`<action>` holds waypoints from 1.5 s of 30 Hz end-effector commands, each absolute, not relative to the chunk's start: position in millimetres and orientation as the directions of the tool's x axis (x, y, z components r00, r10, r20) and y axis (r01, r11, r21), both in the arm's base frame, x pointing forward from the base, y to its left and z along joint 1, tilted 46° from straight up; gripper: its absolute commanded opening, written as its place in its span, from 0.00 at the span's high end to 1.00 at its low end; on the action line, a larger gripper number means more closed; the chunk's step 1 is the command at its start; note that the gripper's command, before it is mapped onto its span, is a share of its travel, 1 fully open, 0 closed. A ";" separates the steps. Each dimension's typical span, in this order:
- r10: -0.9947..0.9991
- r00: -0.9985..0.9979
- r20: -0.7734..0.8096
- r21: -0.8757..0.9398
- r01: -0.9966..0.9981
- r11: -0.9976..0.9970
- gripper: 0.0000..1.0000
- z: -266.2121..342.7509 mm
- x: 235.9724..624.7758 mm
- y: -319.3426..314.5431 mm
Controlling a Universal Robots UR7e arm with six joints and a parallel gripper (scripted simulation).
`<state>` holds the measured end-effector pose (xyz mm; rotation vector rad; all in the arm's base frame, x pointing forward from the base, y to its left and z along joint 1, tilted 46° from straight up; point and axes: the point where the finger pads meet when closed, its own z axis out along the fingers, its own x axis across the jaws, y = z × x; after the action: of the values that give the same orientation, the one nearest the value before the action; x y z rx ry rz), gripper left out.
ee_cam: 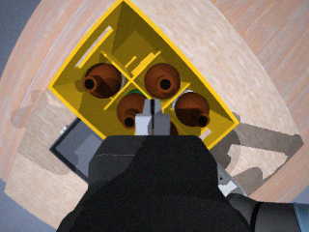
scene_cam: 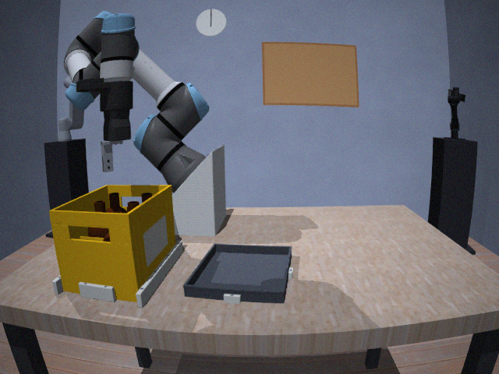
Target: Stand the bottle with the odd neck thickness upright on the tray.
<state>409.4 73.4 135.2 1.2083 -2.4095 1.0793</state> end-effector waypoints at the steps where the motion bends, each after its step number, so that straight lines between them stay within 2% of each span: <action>1: -0.595 -0.630 0.499 -0.511 -0.768 0.385 1.00 150.9 366.6 52.5; 8: -0.595 -0.630 0.499 -0.511 -0.768 0.385 1.00 154.9 329.5 34.8; 16: -0.595 -0.630 0.499 -0.511 -0.768 0.385 1.00 155.0 325.2 32.8; 17: -0.595 -0.630 0.499 -0.511 -0.768 0.385 0.00 155.0 325.2 32.8; 45: -0.595 -0.630 0.499 -0.511 -0.768 0.385 0.00 155.0 325.2 32.8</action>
<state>325.0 32.6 154.8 1.2107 -2.4106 1.0795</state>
